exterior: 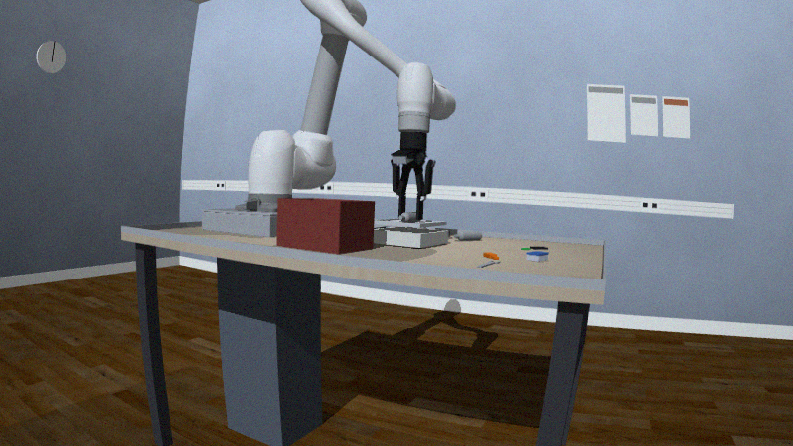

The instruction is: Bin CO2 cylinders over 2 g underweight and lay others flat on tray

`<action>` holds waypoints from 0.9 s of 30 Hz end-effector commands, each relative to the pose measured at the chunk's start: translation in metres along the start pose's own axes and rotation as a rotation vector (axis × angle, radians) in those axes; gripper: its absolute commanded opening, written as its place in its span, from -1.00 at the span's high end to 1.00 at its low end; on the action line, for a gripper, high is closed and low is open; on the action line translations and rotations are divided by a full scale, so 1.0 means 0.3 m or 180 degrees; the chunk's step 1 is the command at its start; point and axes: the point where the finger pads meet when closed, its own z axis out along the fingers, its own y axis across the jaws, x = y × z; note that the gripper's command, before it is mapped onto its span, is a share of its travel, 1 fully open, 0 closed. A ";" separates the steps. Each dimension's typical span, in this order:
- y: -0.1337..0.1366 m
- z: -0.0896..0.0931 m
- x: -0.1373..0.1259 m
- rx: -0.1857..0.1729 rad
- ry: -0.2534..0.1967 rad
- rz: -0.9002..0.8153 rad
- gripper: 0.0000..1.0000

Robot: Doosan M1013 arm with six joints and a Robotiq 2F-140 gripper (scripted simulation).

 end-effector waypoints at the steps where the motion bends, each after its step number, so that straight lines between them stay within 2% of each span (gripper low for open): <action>1: -0.001 0.007 0.000 0.0002 -0.0001 0.0000 0.22; 12: -0.001 0.013 0.000 0.0002 -0.0001 0.0000 0.22; 13: -0.001 0.013 0.000 0.0002 -0.0001 0.0000 0.80; 22: -0.001 0.010 0.000 0.0002 -0.0001 0.0000 0.80; 27: -0.001 -0.025 0.000 0.0002 -0.0001 0.0000 0.80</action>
